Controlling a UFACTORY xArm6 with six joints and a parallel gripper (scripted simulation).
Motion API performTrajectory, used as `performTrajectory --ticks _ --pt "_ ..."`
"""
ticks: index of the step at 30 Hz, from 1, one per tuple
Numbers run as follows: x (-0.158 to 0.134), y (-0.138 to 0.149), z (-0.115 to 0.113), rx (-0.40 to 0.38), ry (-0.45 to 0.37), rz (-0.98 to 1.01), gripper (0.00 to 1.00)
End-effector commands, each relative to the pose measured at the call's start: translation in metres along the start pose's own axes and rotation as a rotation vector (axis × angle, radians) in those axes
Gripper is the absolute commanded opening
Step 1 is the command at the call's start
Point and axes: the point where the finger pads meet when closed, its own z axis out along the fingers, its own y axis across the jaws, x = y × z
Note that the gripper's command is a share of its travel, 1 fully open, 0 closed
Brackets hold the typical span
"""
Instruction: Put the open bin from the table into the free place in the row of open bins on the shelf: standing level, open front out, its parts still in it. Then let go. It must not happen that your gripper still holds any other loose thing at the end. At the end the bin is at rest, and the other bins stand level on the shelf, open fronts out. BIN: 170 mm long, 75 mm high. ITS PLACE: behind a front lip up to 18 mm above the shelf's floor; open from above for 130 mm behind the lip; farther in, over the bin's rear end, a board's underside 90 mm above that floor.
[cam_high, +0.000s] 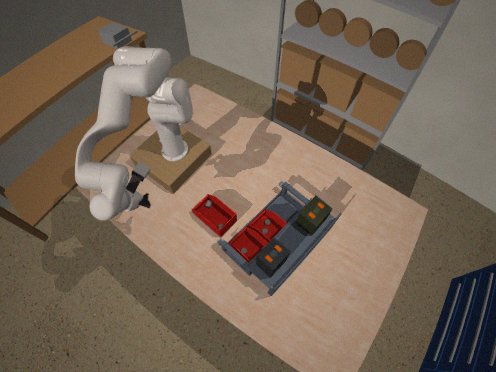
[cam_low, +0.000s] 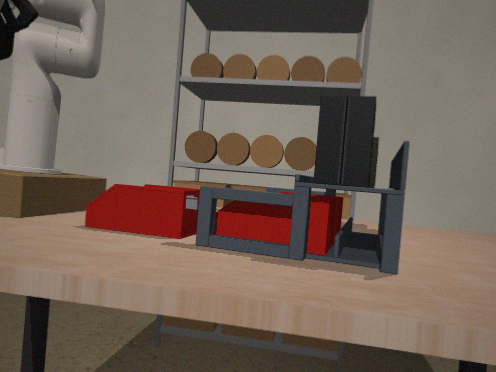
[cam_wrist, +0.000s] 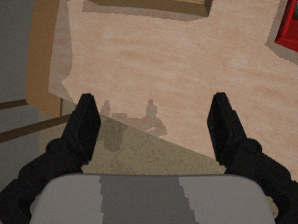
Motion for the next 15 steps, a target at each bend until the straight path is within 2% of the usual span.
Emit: performTrajectory --ticks 1,12,15 --pt "0.0 0.0 -0.001 -0.001 -0.004 0.001 1.0" --pt "0.0 0.0 -0.001 -0.001 -0.004 0.001 1.0" --pt "0.019 0.022 0.001 -0.014 -0.098 -0.123 1.0"
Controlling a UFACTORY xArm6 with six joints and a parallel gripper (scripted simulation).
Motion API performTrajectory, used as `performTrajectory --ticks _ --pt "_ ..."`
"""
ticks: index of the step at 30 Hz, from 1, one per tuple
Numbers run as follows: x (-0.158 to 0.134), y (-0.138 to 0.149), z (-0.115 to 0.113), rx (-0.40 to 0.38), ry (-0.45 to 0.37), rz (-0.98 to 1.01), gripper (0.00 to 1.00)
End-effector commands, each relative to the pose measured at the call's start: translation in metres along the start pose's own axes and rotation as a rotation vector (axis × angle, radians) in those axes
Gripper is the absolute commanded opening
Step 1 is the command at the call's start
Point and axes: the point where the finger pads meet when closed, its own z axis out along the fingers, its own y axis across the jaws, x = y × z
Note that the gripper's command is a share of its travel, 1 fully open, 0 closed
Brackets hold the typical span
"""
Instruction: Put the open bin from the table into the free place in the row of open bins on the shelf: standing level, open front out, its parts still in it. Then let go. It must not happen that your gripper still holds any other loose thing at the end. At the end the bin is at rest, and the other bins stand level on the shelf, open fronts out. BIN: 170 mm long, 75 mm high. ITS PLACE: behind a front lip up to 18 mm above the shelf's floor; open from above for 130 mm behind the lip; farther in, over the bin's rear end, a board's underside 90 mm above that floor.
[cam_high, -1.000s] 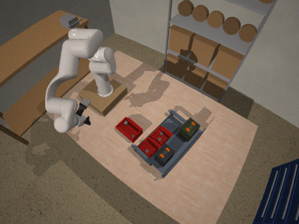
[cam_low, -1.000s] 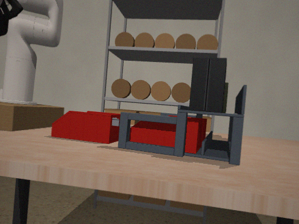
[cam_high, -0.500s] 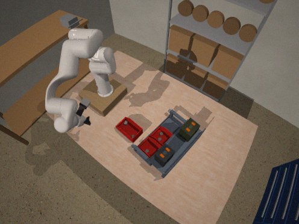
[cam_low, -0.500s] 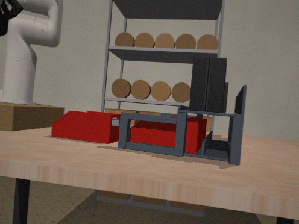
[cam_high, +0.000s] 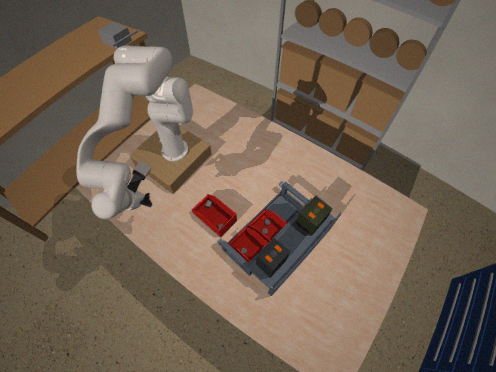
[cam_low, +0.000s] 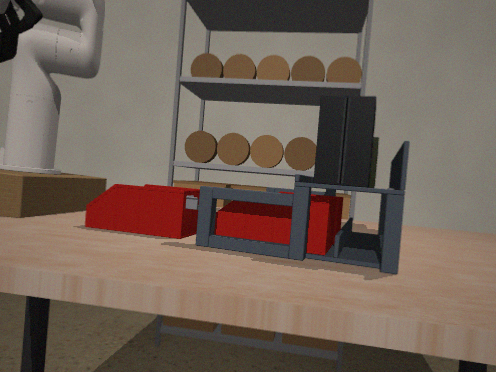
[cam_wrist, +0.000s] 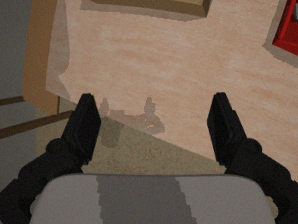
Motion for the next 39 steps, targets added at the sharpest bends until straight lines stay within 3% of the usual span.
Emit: performTrajectory --ticks 1,2,14,19,31,36,39 --pt "0.023 0.027 0.001 -0.016 -0.116 -0.146 1.0" --pt "0.029 0.035 0.002 -0.021 -0.147 -0.187 1.0" --pt "0.029 0.035 0.002 -0.021 -0.147 -0.187 1.0" --pt "0.061 0.073 0.006 -0.041 -0.302 -0.392 1.0" --pt "0.061 0.073 0.006 -0.041 -0.302 -0.392 1.0" --pt "0.092 0.111 0.01 -0.062 -0.456 -0.596 1.0" --pt "0.092 0.111 0.01 -0.062 -0.456 -0.596 1.0"
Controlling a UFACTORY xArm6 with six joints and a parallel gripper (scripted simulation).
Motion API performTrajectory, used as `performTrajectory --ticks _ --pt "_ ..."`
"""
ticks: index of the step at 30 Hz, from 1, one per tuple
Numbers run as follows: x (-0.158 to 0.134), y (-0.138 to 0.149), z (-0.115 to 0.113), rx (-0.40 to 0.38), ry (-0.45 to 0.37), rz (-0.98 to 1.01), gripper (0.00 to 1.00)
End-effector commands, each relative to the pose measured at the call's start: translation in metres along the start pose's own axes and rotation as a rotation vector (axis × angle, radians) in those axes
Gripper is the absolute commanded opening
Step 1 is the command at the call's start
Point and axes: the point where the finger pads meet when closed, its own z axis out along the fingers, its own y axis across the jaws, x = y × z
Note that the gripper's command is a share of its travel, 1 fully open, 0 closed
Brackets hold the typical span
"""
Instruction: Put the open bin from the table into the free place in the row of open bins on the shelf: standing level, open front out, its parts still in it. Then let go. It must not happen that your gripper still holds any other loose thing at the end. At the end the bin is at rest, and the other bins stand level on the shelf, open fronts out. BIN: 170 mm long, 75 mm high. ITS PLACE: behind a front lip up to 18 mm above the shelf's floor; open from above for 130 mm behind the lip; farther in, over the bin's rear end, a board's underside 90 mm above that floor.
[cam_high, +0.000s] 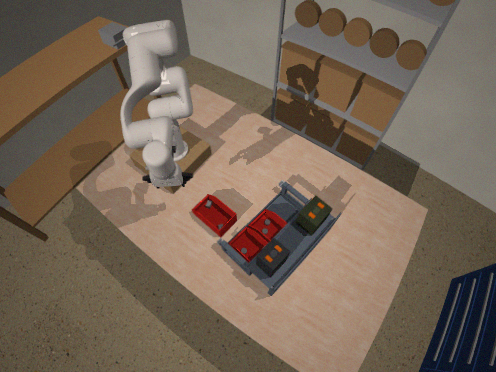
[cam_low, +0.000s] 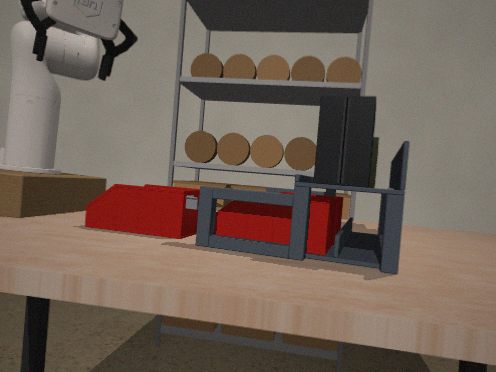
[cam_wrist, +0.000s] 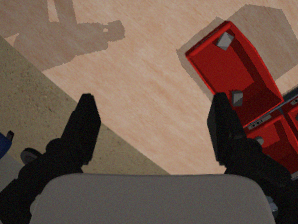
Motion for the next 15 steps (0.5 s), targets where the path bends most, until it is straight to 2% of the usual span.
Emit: performTrajectory --ticks 1,9,14,15 --pt "0.001 0.014 -0.002 -0.007 -0.058 -0.056 1.0" --pt "0.001 0.014 -0.002 -0.007 -0.058 -0.056 1.0" --pt "0.008 0.063 -0.004 -0.027 -0.213 -0.26 1.0" --pt "0.008 0.063 -0.004 -0.027 -0.213 -0.26 1.0"
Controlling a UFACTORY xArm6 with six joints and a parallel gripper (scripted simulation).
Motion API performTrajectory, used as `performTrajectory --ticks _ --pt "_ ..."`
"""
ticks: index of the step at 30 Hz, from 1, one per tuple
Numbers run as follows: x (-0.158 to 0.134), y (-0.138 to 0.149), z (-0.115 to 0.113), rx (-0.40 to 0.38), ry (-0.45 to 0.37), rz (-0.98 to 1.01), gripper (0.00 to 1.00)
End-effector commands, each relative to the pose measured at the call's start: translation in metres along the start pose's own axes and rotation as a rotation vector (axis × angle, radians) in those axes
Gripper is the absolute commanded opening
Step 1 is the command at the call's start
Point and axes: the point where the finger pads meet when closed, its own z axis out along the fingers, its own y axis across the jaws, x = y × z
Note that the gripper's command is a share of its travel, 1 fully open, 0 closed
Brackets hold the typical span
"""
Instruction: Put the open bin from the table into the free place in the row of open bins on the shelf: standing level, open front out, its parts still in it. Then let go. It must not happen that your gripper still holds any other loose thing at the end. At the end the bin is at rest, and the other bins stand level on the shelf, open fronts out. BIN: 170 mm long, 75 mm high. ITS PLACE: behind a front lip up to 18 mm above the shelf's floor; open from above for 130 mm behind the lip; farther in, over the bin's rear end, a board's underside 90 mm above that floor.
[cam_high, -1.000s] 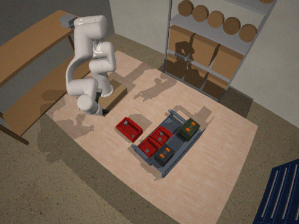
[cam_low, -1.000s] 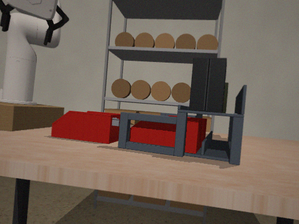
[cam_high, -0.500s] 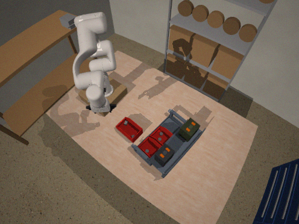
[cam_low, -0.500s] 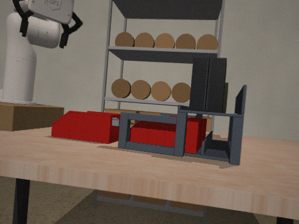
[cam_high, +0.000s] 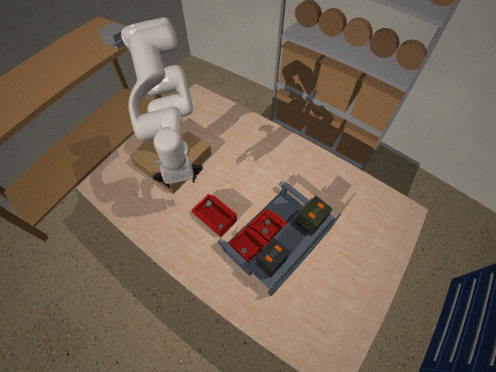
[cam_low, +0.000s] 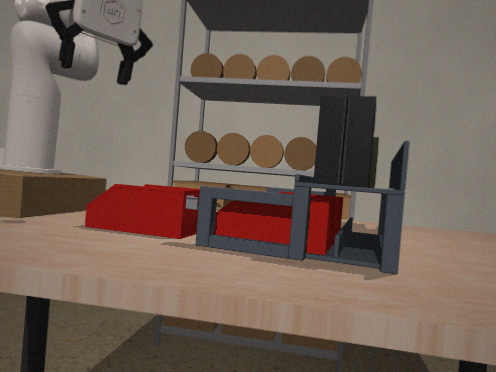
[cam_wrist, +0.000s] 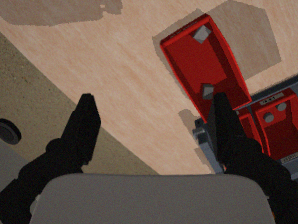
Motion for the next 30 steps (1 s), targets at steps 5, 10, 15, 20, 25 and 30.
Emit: performTrajectory --ticks 5,10,15,20,25,30 --pt "-0.001 0.028 -0.002 -0.011 -0.094 -0.11 1.0" --pt "-0.001 0.028 -0.002 -0.011 -0.094 -0.11 1.0" --pt "-0.001 0.067 -0.004 -0.028 -0.218 -0.273 1.0" --pt "-0.001 0.077 -0.004 -0.032 -0.249 -0.315 1.0" --pt "-0.001 0.077 -0.004 -0.032 -0.249 -0.315 1.0" --pt "-0.001 0.099 -0.005 -0.04 -0.31 -0.396 1.0"
